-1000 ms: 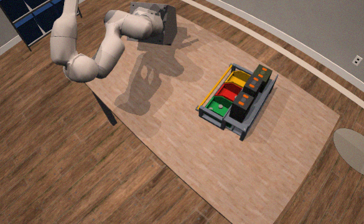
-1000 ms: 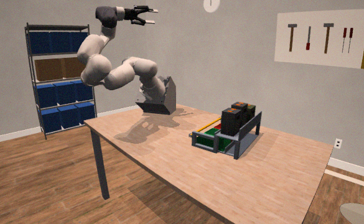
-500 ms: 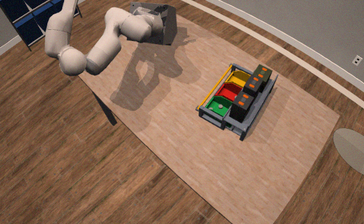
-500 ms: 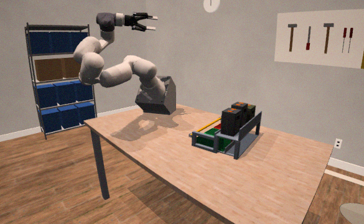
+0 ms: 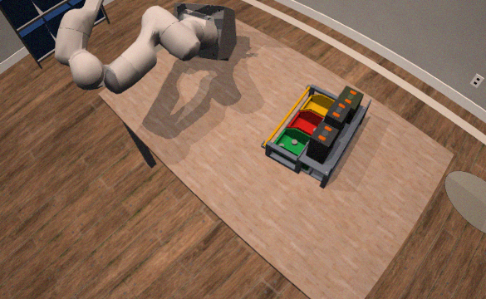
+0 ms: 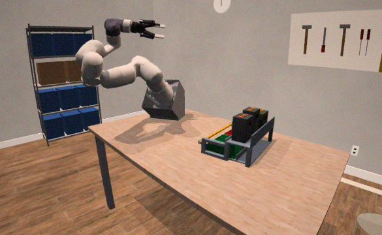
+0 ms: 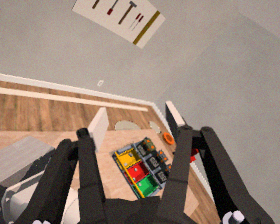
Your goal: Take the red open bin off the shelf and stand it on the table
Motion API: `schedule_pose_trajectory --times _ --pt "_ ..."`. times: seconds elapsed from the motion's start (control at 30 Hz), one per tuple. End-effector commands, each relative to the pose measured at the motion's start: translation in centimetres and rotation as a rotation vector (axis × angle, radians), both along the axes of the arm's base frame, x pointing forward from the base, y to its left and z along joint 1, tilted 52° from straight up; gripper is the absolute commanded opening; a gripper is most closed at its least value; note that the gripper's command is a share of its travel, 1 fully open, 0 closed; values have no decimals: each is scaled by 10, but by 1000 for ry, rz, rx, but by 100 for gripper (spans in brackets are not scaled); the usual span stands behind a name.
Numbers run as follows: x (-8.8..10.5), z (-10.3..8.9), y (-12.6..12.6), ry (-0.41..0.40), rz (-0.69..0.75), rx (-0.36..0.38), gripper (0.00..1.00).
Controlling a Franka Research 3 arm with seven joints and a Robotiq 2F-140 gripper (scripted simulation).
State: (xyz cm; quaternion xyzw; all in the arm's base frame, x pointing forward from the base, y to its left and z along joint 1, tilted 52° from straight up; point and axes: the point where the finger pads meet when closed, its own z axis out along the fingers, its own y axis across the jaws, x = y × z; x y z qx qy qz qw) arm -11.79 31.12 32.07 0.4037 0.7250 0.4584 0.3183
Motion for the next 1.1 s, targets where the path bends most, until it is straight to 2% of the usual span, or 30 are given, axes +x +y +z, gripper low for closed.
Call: schedule_pose_trajectory --times 0.0,0.07,0.1,0.23,0.63,0.67,0.8,1.07 --pt "3 0 -5 16 -42 35 57" --pt "3 0 -5 16 -42 35 57" --pt "4 -7 -8 -15 -62 25 57" --pt "12 -36 -35 -89 -248 82 57" --pt "12 -36 -35 -89 -248 82 57" --pt "13 -43 -38 -113 -272 78 57" --pt "22 -71 -65 -182 -459 140 57" --pt "22 -71 -65 -182 -459 140 57"
